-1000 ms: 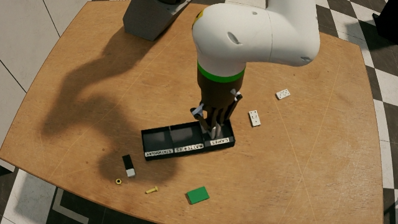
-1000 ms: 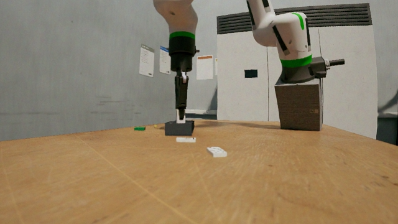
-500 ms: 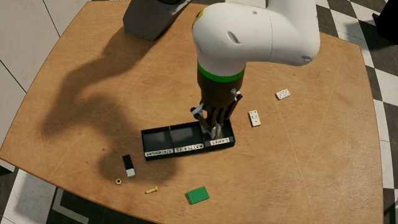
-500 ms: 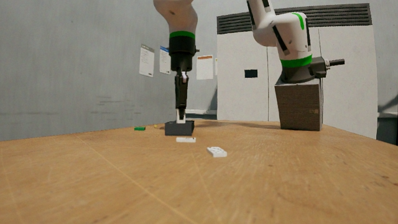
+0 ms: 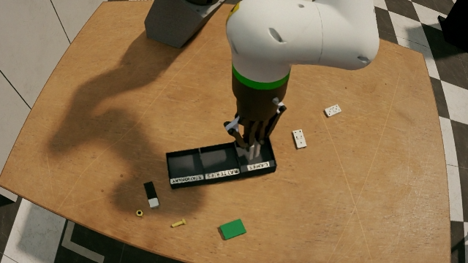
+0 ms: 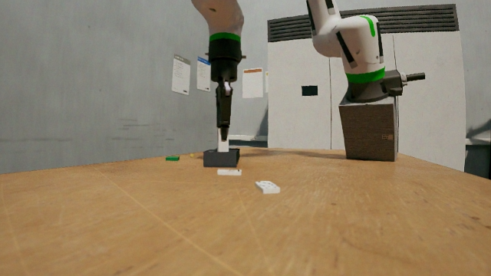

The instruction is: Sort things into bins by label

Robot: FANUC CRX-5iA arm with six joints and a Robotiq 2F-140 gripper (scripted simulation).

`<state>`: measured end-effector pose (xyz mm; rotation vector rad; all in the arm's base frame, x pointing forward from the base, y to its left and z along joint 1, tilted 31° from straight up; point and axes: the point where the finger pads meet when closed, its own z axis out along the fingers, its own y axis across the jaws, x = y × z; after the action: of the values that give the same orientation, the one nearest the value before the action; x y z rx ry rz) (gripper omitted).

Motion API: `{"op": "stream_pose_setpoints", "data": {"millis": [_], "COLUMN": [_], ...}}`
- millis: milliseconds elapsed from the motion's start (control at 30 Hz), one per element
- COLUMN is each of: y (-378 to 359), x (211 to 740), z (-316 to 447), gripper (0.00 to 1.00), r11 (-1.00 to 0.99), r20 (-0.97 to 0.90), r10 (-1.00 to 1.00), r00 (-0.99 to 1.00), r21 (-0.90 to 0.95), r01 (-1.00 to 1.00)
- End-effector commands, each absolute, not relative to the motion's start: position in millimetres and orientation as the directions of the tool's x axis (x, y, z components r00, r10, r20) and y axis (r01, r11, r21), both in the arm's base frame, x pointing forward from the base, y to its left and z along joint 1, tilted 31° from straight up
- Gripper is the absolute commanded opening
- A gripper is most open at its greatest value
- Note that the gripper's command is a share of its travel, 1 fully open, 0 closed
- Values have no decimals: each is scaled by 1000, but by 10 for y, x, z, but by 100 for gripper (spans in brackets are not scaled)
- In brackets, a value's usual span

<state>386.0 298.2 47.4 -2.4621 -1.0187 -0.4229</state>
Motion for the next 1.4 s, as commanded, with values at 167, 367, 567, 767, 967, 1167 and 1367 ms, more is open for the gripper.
{"op": "stream_pose_setpoints", "data": {"millis": [167, 367, 567, 767, 967, 1167, 1367], "y": [2912, 2809, 2725, 2472, 2262, 2215, 2180], "x": [3846, 3823, 3805, 3750, 3704, 3693, 3749], "z": [593, 768, 911, 1339, 1696, 1776, 1724], "gripper": [15, 15, 15, 15, 15, 15, 31], "r11": [-632, -632, -632, -632, -632, -632, -661], "r20": [435, 435, 435, 435, 435, 435, 420], "r10": [588, 588, 588, 588, 588, 588, 556], "r00": [682, 682, 682, 682, 682, 682, 717], "r21": [-279, -279, -279, -279, -279, -279, -300], "r01": [723, 723, 723, 723, 723, 723, 688]}}
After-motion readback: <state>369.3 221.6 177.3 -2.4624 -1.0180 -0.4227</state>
